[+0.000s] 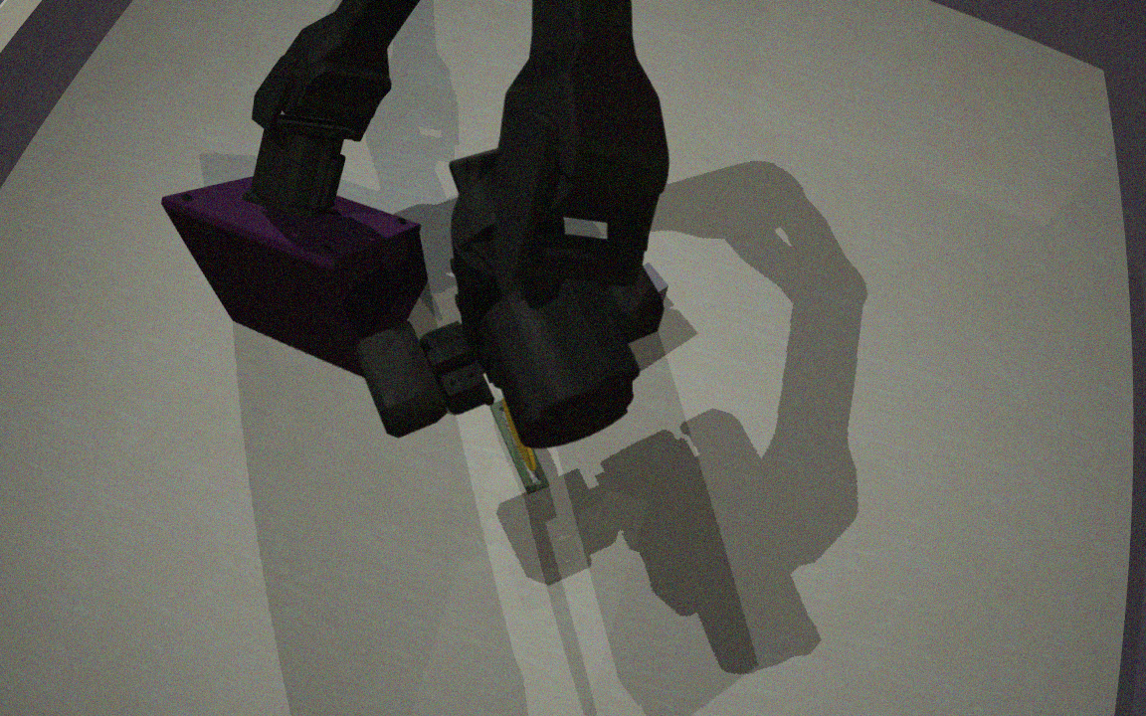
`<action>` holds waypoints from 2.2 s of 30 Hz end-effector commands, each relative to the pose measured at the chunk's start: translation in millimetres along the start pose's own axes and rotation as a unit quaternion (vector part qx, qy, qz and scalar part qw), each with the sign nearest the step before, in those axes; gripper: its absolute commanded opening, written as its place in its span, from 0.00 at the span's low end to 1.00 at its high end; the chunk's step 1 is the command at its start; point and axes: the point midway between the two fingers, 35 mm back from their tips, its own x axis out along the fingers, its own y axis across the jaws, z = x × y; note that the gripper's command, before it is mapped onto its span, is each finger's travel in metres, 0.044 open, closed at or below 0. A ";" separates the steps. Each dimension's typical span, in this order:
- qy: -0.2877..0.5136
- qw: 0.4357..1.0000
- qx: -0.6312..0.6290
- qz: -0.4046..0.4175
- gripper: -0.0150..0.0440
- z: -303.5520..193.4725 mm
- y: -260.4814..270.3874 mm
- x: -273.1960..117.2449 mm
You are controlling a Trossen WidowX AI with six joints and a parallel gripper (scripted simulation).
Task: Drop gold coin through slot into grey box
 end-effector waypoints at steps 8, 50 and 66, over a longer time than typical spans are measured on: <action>0.013 1.000 0.016 0.006 0.53 -2.1 2.4 39.0; 0.012 1.000 0.016 0.006 0.53 0.4 6.0 97.4; 0.014 1.000 0.016 0.007 0.53 -2.9 6.2 122.4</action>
